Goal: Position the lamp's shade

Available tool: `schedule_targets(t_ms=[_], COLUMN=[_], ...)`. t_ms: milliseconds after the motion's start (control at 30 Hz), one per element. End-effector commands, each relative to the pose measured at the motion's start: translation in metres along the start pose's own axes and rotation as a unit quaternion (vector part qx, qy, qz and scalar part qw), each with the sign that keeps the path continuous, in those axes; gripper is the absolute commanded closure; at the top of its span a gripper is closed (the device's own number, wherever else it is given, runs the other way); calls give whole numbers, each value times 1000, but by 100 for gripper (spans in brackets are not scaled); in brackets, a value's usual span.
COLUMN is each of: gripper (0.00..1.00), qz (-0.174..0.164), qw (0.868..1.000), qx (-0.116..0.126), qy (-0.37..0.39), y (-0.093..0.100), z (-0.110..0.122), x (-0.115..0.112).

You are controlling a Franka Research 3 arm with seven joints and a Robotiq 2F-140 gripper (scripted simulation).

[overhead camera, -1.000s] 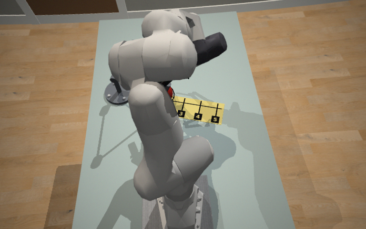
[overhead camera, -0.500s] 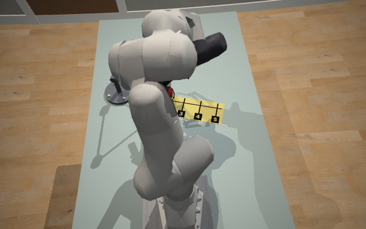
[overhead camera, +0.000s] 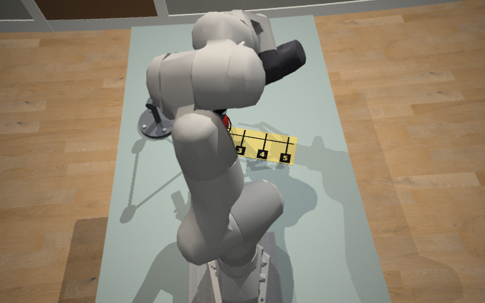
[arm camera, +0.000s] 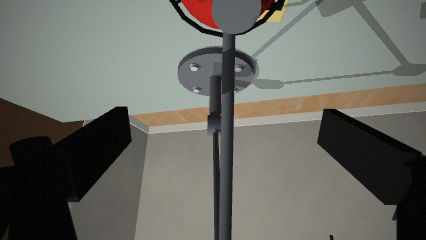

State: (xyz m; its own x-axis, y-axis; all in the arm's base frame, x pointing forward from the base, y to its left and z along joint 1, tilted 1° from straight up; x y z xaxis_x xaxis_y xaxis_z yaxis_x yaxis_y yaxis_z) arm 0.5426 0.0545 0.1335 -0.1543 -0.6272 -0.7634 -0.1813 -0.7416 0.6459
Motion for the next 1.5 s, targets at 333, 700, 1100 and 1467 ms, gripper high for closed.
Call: schedule_targets(t_ms=[333, 700, 1100, 1467], gripper=[0, 0, 0, 0], qz=[0, 0, 1, 2], qw=[1000, 1000, 1000, 1000], qx=[-2, 4, 10, 13], qy=[-4, 2, 6, 9], y=[51, 96, 107, 105], z=[2, 1, -2, -4], x=[0, 1, 2, 3])
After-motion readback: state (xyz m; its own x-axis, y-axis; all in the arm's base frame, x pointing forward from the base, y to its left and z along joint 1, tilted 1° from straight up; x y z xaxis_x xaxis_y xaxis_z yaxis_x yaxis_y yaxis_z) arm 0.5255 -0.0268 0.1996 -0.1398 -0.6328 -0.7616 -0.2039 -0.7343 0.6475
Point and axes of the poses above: the point where the finger pads meet when closed, its own y axis back along the fingers, its own z axis across the jaws, x = y × z, the point moved 3 cm from there along y, back along the fingers
